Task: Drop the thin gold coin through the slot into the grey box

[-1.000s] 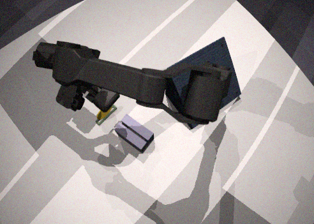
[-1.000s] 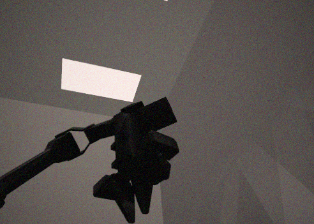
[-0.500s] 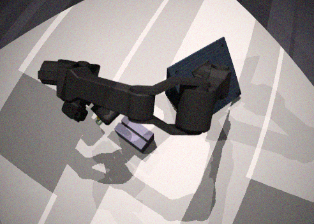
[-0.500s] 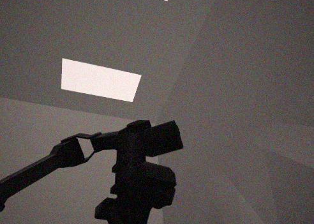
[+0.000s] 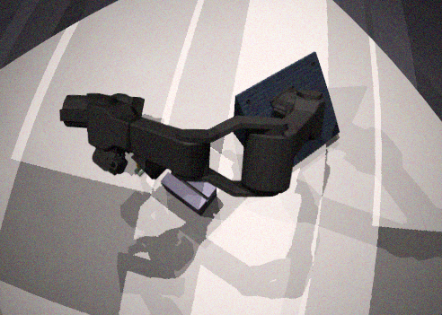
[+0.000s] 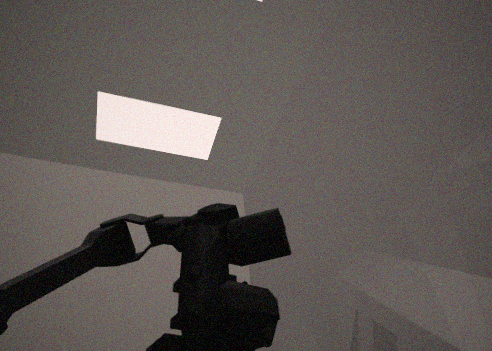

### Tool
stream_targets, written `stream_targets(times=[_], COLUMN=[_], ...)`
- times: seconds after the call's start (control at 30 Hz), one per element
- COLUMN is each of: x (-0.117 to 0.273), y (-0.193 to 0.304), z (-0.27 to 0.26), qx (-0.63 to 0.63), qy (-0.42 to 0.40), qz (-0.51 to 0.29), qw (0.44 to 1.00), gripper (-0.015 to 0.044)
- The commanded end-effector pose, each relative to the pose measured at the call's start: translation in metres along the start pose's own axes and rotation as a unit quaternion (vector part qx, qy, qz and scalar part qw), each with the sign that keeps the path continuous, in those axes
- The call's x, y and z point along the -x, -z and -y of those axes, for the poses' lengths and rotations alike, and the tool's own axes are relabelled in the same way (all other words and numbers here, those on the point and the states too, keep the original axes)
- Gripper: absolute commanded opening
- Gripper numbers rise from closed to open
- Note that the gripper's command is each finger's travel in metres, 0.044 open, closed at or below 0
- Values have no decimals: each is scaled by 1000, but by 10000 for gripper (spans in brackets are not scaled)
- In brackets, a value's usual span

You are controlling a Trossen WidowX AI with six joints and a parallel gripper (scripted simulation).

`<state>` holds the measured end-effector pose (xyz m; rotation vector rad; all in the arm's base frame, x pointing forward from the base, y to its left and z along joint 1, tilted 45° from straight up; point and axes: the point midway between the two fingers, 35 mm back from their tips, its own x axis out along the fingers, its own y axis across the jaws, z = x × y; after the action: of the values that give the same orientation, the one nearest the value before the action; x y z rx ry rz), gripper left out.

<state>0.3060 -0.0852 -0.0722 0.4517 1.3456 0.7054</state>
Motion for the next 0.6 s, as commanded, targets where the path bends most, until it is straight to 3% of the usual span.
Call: stream_targets(times=[0.0,0.57], x=[-8,-36], y=[2,1], z=[-2,-1], qx=[-5,-5], qy=[-4,-5], qz=[-1,-1], qw=[1000,1000], gripper=[161,161])
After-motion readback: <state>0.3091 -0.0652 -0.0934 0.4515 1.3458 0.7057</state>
